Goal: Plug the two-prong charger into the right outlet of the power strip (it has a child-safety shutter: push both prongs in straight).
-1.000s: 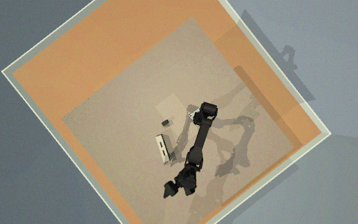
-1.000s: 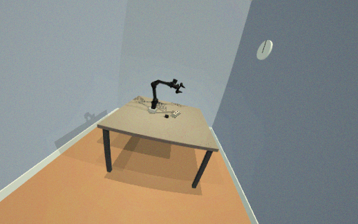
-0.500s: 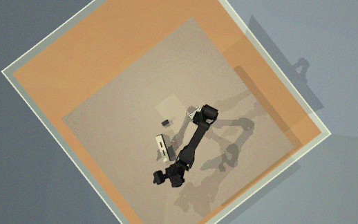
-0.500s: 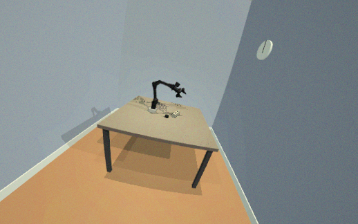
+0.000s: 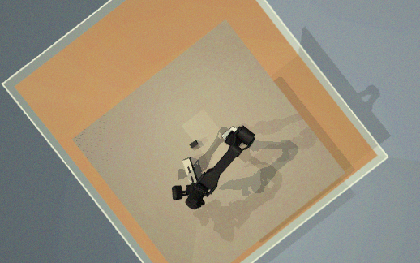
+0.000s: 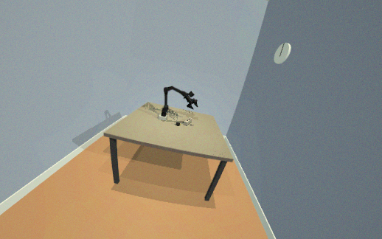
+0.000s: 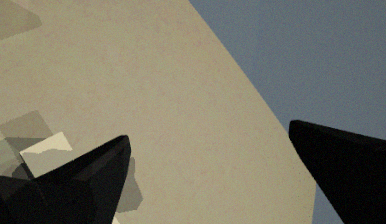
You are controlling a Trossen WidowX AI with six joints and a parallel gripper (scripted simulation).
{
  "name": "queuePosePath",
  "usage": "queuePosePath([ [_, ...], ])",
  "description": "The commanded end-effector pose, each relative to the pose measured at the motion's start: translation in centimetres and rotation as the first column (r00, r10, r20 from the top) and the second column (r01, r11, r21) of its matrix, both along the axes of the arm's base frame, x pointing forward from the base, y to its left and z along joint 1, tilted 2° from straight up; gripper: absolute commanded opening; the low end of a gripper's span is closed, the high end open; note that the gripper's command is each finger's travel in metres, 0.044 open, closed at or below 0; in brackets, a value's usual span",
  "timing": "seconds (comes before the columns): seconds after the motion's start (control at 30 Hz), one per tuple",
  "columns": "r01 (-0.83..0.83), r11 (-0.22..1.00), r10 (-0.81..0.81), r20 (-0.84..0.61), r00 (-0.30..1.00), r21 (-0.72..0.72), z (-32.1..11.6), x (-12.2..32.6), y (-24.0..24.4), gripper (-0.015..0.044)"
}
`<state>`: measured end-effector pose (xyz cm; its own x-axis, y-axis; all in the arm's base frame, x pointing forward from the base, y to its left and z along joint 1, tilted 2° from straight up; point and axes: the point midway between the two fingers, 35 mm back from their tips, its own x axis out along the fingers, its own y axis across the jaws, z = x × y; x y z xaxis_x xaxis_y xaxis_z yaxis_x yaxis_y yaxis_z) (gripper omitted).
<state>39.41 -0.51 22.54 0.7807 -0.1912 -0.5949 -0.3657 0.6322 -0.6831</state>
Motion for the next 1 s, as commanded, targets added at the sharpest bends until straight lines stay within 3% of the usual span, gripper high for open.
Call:
queuePosePath([
  [0.0, 0.050, 0.998, -0.048, -0.061, 0.997, 0.030, -1.7, -0.5, -1.4, 0.0440],
  [0.47, 0.280, 0.953, -0.242, -0.267, 0.933, 0.114, -6.5, -3.5, -7.1, 0.0440],
  [0.97, 0.541, 0.824, -0.410, -0.481, 0.775, 0.169, -10.8, -8.4, -11.8, 0.0440],
])
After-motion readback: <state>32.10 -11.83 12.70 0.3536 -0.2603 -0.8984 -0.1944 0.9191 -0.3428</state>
